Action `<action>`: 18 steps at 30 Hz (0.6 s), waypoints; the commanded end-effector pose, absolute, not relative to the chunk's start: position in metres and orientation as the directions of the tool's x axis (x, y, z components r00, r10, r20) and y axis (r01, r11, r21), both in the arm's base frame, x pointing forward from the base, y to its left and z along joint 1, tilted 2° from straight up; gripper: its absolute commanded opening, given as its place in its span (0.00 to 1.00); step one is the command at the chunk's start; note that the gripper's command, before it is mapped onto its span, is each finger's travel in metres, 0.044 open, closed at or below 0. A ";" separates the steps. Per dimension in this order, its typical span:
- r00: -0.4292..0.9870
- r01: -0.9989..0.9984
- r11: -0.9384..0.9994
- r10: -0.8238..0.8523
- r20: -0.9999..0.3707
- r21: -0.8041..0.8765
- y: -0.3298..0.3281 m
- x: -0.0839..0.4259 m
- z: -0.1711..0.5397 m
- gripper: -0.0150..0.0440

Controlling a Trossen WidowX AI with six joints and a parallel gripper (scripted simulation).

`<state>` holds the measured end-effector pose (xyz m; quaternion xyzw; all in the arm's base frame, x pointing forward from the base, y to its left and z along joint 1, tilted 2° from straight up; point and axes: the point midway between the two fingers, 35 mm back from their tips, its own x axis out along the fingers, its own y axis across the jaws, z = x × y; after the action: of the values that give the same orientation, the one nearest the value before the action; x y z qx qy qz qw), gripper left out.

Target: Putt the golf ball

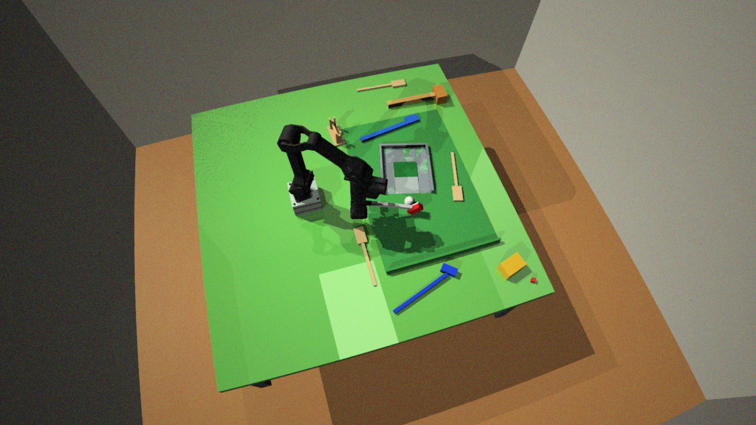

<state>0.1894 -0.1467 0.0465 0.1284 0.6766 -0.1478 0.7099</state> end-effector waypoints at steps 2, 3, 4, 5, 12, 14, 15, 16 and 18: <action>0.044 0.392 0.920 -0.041 -0.998 -0.021 -0.120 0.193 0.045 0.25; 0.044 0.392 0.920 -0.041 -0.998 -0.021 -0.120 0.193 0.046 0.25; 0.044 0.392 0.920 -0.041 -0.998 -0.021 -0.120 0.193 0.048 0.25; 0.044 0.392 0.920 -0.041 -0.998 -0.021 -0.120 0.194 0.050 0.25; 0.044 0.392 0.920 -0.041 -0.998 -0.021 -0.119 0.193 0.085 0.25; 0.044 0.392 0.920 -0.041 -0.998 -0.021 -0.119 0.192 0.097 0.25; 0.044 0.392 0.920 -0.041 -0.998 -0.021 -0.118 0.191 0.102 0.25; 0.044 0.392 0.920 -0.041 -0.998 -0.021 -0.118 0.191 0.105 0.25; 0.037 0.386 0.922 -0.034 -0.999 -0.017 -0.117 0.190 0.096 0.25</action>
<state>0.1905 -0.1174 0.0980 0.1290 0.6762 -0.1490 0.7098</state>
